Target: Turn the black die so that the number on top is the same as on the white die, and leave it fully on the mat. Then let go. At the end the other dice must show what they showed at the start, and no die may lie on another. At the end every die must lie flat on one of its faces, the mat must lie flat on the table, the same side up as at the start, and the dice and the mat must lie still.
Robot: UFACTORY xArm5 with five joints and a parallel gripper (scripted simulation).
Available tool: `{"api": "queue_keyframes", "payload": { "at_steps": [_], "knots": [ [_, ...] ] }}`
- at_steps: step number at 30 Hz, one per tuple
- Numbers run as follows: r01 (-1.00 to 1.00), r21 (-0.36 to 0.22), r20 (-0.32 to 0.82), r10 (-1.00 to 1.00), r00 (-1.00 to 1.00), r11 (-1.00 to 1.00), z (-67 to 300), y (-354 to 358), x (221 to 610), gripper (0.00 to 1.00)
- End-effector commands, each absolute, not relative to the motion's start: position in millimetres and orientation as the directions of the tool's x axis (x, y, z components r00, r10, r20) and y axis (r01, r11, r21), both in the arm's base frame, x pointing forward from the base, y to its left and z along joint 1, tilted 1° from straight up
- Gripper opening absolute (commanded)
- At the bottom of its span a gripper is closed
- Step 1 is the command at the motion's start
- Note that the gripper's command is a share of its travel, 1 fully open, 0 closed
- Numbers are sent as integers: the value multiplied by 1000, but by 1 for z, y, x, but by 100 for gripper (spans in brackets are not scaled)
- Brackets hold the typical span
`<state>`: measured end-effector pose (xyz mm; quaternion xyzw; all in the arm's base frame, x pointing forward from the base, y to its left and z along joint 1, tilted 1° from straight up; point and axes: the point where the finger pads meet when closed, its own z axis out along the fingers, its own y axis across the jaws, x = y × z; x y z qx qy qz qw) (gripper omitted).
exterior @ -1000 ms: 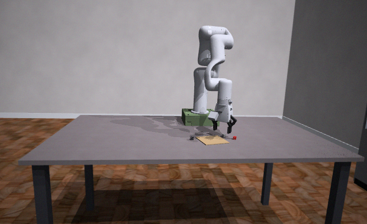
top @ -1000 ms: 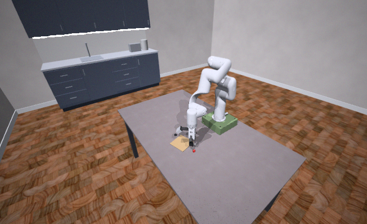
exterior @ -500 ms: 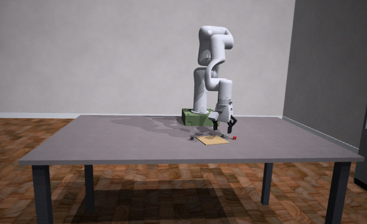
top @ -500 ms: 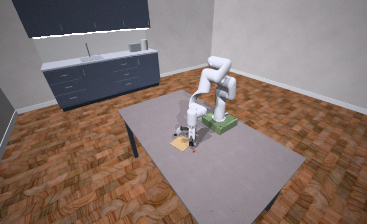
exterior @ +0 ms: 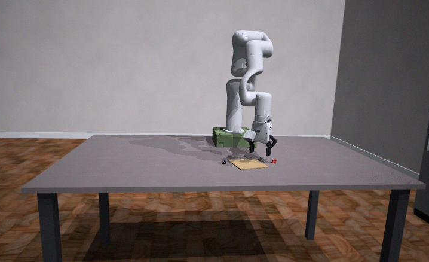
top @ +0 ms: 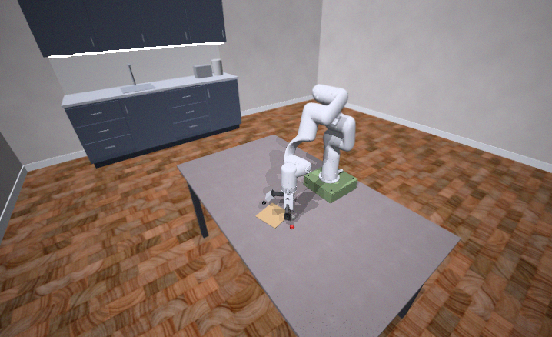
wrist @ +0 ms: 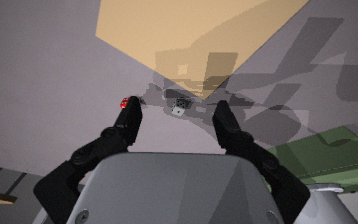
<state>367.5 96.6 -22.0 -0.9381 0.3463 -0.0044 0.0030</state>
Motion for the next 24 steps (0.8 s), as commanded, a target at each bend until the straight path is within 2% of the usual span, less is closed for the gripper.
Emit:
{"api": "queue_keyframes", "payload": {
  "at_steps": [1, 12, 24],
  "knots": [
    [-650, -11, 8, -650, 760, -760, -21, 97, 369, 100],
    [-650, -11, 8, -650, 760, -760, -21, 99, 370, 100],
    [-650, -12, 7, -650, 760, -760, -20, 132, 400, 100]
  ]
}}
